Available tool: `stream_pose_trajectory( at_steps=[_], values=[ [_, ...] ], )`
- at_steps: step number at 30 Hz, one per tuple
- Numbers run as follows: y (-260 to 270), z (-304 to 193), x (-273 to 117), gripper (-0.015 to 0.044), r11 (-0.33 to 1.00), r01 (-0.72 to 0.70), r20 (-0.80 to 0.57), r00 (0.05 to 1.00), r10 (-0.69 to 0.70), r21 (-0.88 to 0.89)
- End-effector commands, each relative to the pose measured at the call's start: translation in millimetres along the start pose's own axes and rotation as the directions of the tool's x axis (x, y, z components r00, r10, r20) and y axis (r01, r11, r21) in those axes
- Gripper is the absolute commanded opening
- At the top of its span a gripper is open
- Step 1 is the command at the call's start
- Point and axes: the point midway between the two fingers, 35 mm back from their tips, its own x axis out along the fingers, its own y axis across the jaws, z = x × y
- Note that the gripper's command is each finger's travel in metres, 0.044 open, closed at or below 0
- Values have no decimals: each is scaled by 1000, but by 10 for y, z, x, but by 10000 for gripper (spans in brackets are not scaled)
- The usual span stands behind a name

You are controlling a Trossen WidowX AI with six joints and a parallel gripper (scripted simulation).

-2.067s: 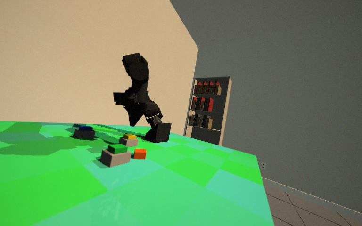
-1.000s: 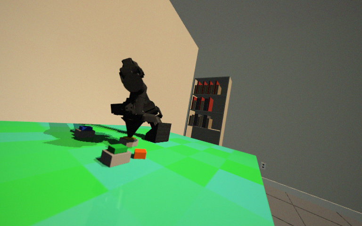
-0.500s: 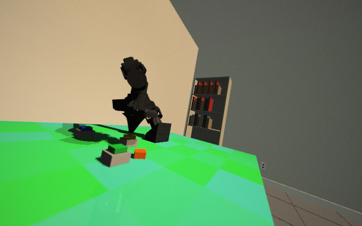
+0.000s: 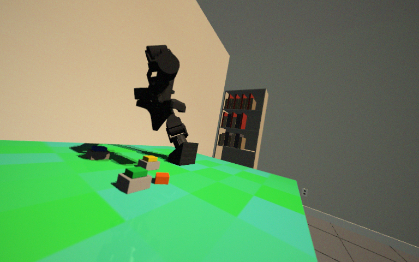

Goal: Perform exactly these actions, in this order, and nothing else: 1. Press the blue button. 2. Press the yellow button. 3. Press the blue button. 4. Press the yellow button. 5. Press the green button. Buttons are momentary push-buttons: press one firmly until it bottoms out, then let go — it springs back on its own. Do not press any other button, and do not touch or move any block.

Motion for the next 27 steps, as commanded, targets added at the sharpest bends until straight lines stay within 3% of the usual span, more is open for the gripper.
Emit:
stream_pose_trajectory(
  at_steps=[1, 11, 15, 20, 27],
  values=[
    [176, 181, -69, 20, 1000, -4, -2, 1000, 4, 7],
    [1010, 979, -26, 20, 1000, -9, 3, 1000, 9, 11],
    [1026, 994, 5, 20, 1000, -9, 3, 1000, 9, 11],
    [1027, 998, 571, 20, 1000, -7, 4, 1000, 7, 12],
    [1026, 998, 639, 20, 1000, -7, 4, 1000, 7, 12]
  ],
)
